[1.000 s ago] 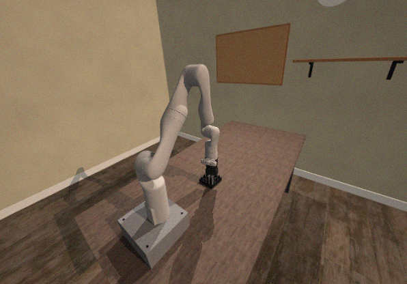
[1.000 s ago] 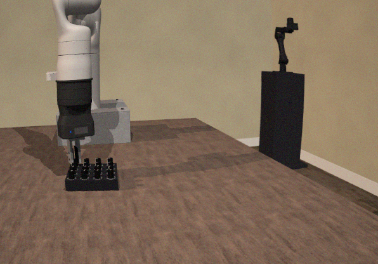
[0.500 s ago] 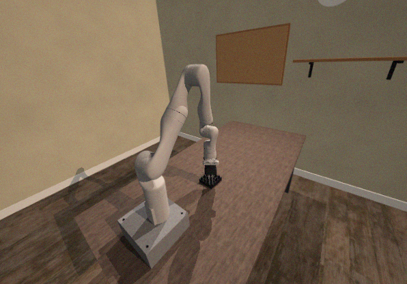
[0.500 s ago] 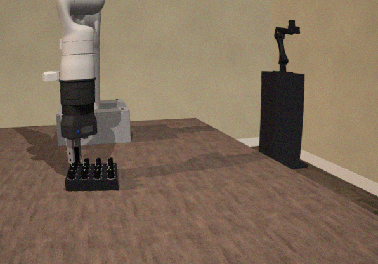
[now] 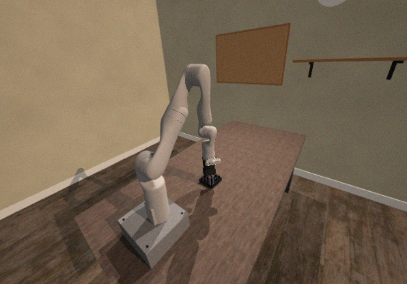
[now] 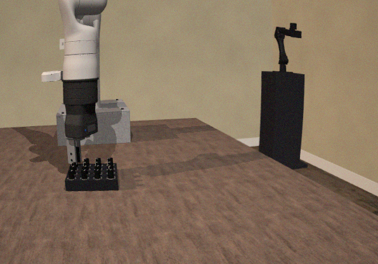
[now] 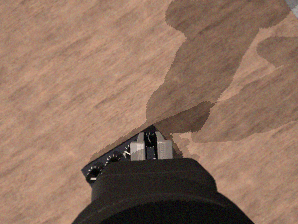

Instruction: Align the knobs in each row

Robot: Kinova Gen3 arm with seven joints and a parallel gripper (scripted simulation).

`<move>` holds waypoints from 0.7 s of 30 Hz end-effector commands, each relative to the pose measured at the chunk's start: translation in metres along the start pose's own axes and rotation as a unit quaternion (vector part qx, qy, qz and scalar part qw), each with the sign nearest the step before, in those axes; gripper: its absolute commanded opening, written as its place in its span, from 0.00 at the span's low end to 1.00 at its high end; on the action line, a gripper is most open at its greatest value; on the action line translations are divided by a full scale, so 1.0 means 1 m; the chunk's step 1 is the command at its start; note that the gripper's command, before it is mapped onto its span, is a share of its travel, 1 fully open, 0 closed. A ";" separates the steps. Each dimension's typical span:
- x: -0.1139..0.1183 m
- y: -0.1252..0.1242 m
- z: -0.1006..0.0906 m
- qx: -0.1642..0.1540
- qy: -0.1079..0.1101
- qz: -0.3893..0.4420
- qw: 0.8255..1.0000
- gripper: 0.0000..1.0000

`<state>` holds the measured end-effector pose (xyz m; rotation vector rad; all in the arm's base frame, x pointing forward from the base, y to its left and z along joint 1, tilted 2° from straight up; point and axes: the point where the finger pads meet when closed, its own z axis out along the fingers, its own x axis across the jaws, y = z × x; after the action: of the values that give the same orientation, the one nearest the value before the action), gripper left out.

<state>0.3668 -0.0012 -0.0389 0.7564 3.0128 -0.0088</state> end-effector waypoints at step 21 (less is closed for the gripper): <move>0.000 0.000 -0.001 -0.002 0.000 -0.085 0.996 0.30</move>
<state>0.3668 -0.0013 -0.0388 0.4979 3.0667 -0.0097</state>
